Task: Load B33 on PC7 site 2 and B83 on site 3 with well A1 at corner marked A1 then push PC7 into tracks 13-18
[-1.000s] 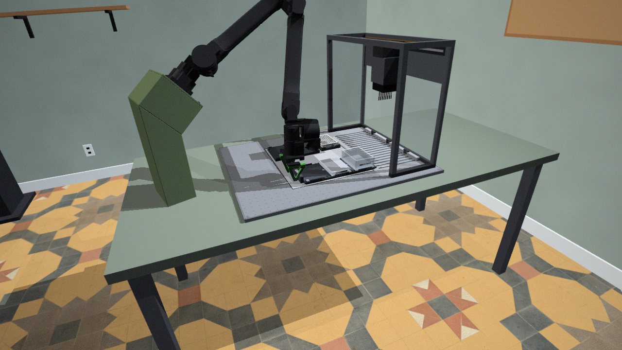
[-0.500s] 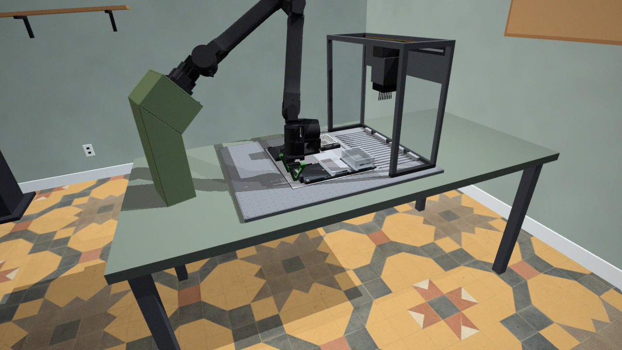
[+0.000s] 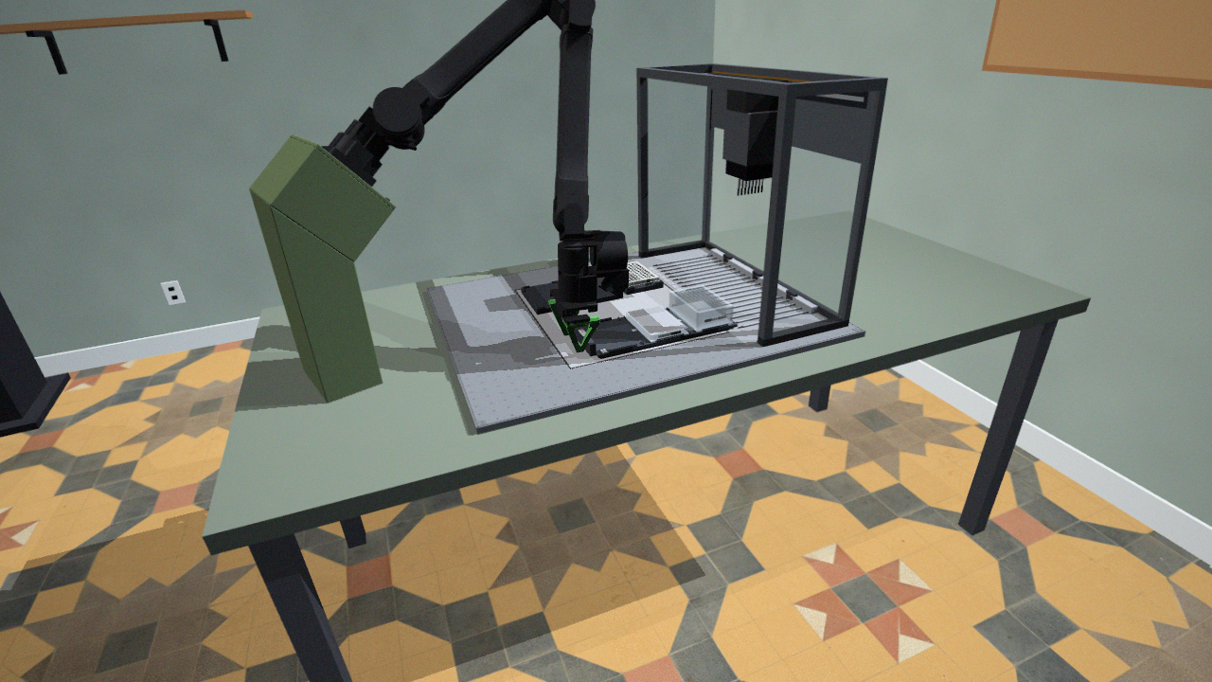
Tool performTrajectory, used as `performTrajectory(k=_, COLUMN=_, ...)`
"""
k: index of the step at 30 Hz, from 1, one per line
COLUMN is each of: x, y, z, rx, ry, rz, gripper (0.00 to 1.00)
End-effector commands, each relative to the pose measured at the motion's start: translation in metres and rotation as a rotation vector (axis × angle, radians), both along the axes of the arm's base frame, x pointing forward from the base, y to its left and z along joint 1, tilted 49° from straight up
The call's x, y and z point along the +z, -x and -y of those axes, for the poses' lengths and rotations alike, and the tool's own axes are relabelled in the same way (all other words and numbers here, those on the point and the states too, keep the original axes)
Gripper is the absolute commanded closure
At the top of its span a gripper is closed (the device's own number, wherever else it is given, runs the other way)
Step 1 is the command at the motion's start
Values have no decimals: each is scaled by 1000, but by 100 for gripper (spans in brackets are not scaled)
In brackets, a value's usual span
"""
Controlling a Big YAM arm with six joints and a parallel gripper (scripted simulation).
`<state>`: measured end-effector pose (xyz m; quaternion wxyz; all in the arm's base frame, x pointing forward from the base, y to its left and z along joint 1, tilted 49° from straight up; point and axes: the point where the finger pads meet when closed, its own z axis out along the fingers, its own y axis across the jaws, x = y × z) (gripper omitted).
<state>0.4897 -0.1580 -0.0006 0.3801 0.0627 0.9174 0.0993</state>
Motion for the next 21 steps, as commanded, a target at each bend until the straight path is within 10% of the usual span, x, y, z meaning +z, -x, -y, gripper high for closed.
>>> performTrajectory(k=1, x=39, y=-34, z=12, rx=7, ry=41, rz=93, gripper=20)
performTrajectory(k=21, x=46, y=-40, z=11, rx=9, ry=41, rz=97, gripper=20)
